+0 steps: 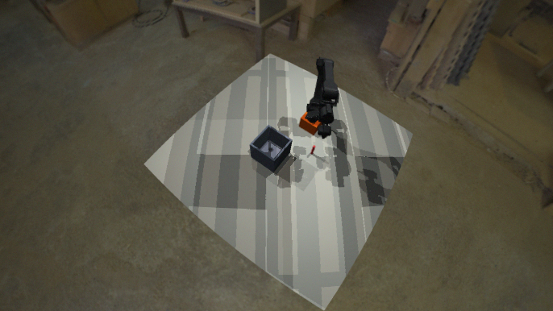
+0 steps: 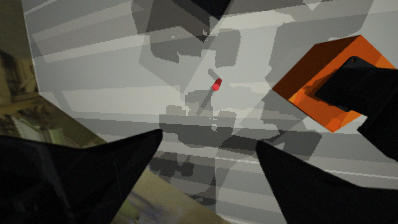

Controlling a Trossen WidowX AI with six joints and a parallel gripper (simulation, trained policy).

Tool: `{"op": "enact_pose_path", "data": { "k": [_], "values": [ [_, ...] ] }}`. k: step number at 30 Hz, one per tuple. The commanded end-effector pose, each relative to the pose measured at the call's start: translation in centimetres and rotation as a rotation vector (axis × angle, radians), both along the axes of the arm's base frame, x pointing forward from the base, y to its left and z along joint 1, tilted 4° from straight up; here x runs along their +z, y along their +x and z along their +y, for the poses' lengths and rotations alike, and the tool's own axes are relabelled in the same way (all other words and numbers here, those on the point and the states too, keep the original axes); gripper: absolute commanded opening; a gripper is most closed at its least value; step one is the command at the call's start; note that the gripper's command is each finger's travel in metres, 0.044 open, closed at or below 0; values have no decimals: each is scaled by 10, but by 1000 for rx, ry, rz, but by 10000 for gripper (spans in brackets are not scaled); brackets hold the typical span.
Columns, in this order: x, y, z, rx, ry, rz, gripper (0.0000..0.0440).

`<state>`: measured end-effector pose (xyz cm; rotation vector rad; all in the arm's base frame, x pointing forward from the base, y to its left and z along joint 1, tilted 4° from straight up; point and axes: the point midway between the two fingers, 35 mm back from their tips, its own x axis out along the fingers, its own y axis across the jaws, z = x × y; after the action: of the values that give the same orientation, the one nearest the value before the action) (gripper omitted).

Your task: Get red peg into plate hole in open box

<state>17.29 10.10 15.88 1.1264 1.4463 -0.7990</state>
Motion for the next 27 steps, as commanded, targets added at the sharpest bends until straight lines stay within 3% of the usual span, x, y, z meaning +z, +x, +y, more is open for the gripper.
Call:
{"op": "enact_pose_path", "data": {
  "k": [1,27],
  "values": [
    [-8,-3,0,-45,-34,40,440],
    [-87,-4,-4,-119,-276,144,440]
  ]
}}
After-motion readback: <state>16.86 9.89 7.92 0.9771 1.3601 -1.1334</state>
